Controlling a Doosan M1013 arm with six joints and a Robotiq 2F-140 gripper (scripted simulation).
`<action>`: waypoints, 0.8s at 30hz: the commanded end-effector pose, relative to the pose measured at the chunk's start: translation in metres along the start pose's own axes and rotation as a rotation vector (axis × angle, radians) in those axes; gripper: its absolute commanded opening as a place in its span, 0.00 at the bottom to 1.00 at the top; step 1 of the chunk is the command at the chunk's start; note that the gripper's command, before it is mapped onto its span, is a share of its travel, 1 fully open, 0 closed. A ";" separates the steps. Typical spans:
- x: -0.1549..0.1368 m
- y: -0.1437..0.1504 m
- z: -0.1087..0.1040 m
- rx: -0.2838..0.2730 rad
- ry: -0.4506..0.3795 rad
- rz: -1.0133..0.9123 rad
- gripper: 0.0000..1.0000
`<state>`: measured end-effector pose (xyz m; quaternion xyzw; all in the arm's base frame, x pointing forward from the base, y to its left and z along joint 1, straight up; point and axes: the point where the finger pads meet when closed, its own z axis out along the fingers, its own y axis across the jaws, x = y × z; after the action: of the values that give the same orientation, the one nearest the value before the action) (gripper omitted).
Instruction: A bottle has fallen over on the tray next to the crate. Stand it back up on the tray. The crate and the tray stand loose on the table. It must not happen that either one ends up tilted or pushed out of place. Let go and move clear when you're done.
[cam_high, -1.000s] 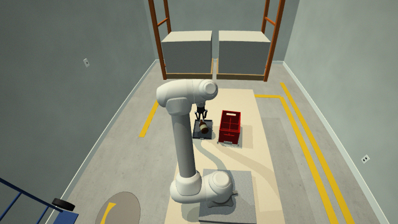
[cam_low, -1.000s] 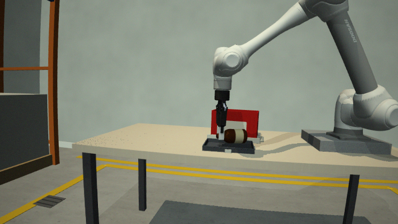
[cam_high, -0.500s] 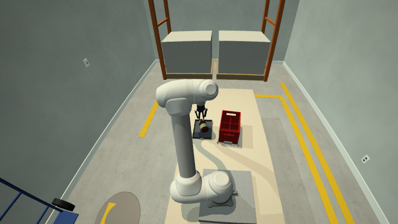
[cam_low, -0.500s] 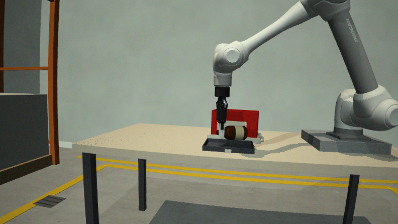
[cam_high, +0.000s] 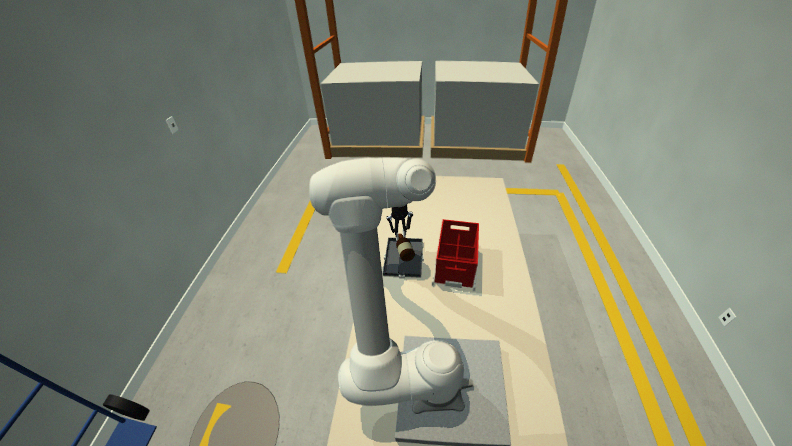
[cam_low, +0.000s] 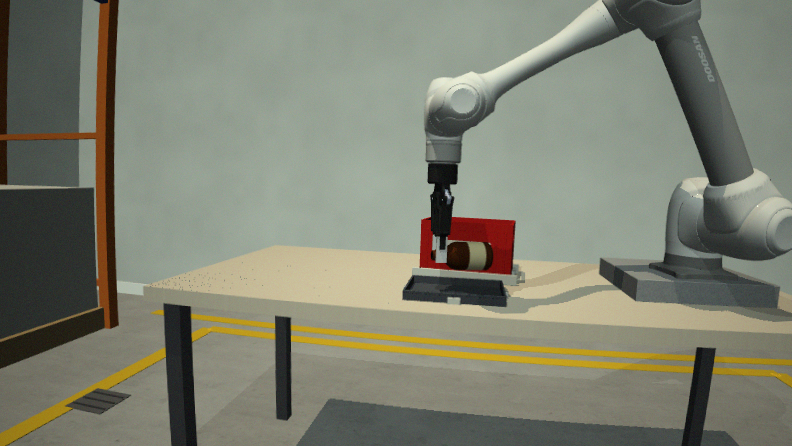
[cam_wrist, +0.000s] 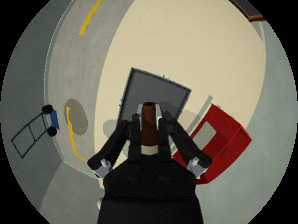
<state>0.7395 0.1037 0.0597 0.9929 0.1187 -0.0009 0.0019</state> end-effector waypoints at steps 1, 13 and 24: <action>0.000 0.000 -0.005 0.000 0.000 0.000 0.10; 0.000 0.000 -0.025 0.000 0.000 0.000 0.10; 0.000 0.000 -0.044 0.000 0.000 0.000 0.10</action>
<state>0.7395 0.1038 0.1020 0.9929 0.1187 -0.0009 0.0018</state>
